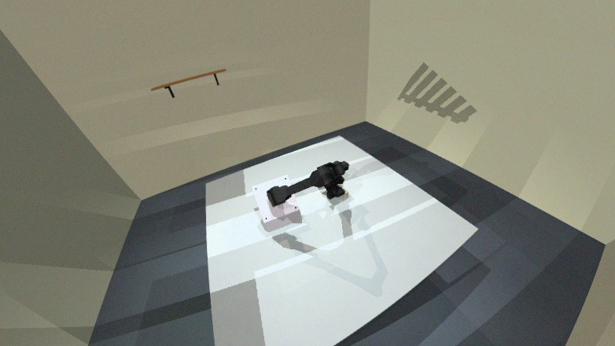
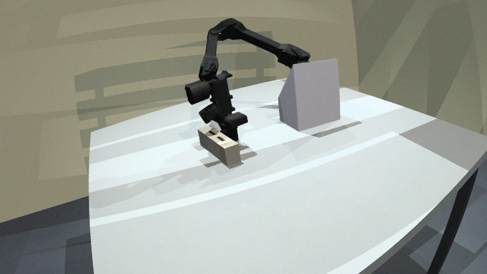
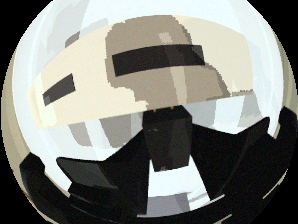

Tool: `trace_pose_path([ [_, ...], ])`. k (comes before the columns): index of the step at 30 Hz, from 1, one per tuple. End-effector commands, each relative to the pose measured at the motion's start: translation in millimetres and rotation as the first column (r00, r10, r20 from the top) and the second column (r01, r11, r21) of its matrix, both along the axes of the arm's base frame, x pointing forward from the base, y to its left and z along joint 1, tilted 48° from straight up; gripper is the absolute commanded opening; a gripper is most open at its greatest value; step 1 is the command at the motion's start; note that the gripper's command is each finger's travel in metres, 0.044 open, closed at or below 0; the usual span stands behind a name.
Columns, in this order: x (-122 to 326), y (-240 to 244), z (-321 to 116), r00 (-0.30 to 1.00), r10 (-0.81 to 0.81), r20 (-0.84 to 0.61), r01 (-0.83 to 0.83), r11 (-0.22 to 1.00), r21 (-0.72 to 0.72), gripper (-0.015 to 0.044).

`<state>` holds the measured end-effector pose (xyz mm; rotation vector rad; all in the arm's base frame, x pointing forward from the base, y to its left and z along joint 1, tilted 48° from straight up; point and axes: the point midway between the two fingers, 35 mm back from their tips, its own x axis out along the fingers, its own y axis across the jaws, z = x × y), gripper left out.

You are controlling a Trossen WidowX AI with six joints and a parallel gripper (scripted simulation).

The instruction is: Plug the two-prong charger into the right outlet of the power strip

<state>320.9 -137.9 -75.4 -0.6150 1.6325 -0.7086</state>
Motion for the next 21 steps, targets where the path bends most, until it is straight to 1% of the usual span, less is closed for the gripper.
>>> trace_pose_path([
  [1, 2.9, -0.4, 1.1, 1.000, -0.002, 0.007, 0.002, 1.000, -0.004, 0.0000],
  [21, 7.0, -0.8, 0.9, 1.000, -0.002, 0.008, 0.002, 1.000, -0.004, 0.0000],
])
